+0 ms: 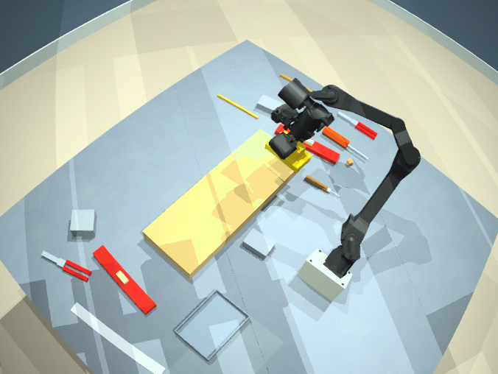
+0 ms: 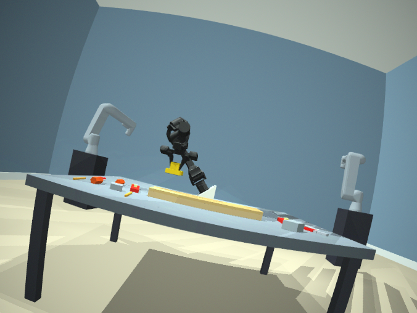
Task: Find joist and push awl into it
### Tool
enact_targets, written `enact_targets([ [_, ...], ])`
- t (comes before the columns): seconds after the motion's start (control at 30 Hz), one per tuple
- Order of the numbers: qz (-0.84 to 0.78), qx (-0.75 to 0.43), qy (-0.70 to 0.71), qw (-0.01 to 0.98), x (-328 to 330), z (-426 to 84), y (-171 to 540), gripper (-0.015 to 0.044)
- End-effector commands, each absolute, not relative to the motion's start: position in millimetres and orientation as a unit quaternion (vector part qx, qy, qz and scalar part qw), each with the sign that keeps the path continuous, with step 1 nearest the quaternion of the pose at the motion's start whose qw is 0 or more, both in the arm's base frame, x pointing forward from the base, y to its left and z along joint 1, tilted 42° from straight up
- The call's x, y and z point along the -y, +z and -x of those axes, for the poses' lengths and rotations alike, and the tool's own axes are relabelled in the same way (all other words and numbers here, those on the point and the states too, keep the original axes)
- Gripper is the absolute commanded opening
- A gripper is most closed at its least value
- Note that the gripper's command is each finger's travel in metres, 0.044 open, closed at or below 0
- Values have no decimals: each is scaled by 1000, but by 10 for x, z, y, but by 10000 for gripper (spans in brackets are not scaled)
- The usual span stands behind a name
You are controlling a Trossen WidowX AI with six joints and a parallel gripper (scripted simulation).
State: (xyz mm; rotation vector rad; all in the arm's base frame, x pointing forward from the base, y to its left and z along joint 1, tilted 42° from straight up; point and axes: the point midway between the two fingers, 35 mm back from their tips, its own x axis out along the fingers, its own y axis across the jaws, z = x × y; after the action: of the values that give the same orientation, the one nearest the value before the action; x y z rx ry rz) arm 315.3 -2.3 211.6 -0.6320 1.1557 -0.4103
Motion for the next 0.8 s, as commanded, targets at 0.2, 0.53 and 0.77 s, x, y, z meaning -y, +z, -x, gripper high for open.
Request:
enact_targets([
  [0.2, 316, -530, -164, 769, 135, -3651, 2249, 0],
  [0.53, 317, -530, -163, 769, 167, -3669, 2215, 0],
  [0.77, 316, -530, -163, 769, 230, -3689, 2142, 0],
])
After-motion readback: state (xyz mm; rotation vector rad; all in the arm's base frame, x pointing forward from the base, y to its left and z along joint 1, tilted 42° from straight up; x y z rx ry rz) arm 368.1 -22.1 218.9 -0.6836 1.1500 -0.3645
